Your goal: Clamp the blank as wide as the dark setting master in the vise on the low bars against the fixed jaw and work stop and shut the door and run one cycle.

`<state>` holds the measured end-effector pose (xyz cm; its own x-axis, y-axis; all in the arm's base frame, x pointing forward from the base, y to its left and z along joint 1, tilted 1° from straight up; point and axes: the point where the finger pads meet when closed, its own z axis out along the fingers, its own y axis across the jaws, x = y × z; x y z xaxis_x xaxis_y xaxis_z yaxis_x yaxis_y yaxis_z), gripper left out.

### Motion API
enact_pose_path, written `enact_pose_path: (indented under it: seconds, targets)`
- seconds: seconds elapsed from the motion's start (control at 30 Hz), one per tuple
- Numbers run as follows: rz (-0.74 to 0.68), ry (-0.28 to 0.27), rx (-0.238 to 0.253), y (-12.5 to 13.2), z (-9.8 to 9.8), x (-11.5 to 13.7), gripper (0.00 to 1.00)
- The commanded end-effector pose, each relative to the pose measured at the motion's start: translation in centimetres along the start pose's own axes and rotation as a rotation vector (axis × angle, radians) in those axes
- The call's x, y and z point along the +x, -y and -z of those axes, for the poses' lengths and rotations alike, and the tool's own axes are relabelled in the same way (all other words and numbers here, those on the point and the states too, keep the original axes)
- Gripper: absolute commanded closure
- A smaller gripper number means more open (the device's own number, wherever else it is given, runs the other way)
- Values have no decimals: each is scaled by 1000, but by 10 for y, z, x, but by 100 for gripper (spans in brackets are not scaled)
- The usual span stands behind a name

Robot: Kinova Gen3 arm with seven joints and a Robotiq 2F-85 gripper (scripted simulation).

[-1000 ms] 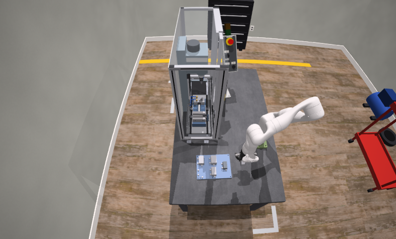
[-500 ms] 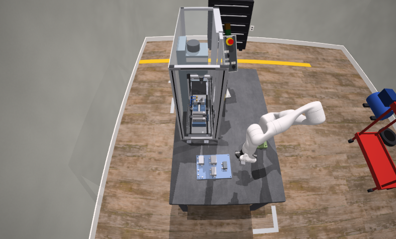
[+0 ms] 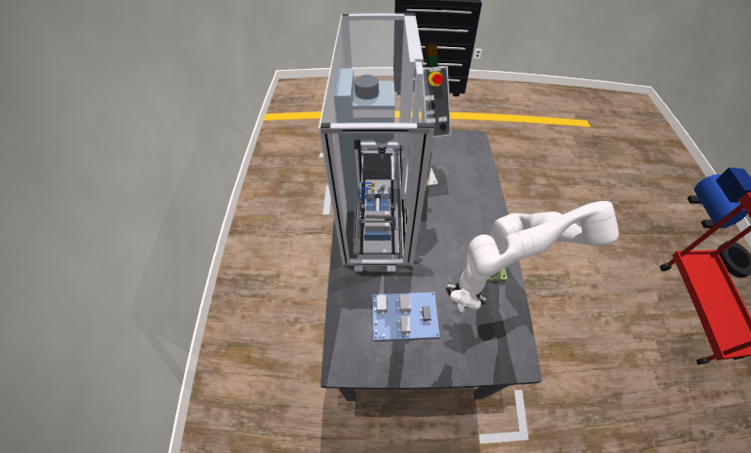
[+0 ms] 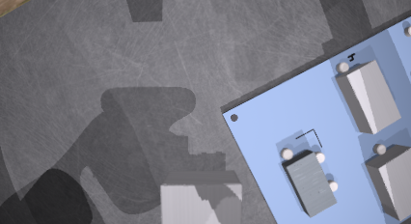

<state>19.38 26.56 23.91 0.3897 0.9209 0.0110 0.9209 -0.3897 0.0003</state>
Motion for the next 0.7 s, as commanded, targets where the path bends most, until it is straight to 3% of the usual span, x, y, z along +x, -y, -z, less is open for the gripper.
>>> enact_pose_path:
  seconds: [0.0, 0.1, 0.27, 0.67]
  targets:
    - [0, -1, 0, 0, 0, 0, 90]
    - [0, -1, 0, 0, 0, 0, 90]
    - [-230, -1, 0, 0, 0, 0, 90]
    - [-230, -1, 0, 0, 0, 0, 90]
